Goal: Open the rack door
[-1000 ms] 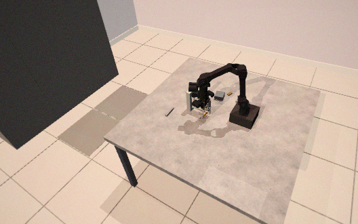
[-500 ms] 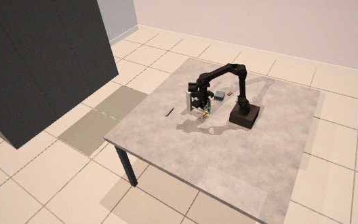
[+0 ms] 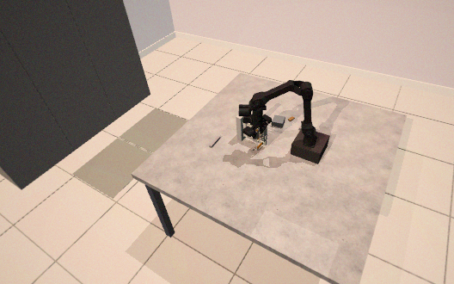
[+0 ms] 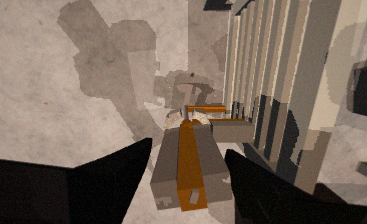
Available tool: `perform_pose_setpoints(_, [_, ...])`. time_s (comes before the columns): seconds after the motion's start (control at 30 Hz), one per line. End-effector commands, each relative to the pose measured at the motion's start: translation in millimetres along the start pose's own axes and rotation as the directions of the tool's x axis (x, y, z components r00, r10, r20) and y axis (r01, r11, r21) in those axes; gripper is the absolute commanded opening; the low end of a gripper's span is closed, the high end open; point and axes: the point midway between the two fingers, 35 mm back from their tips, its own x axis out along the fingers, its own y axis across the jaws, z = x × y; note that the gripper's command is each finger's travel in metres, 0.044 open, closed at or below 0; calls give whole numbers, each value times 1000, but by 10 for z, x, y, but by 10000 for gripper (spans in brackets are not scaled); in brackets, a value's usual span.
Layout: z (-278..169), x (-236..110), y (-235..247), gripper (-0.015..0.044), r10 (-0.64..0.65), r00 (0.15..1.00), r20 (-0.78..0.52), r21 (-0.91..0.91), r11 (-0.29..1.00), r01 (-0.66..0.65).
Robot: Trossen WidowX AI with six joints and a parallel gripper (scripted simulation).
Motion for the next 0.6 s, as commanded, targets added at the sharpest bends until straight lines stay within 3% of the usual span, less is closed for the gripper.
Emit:
perform_pose_setpoints(0.0, [14,-57,5,288,0,1000,6,5,1000,0])
perform_pose_setpoints(0.57, [21,-299,17,288,0,1000,6,5,1000,0])
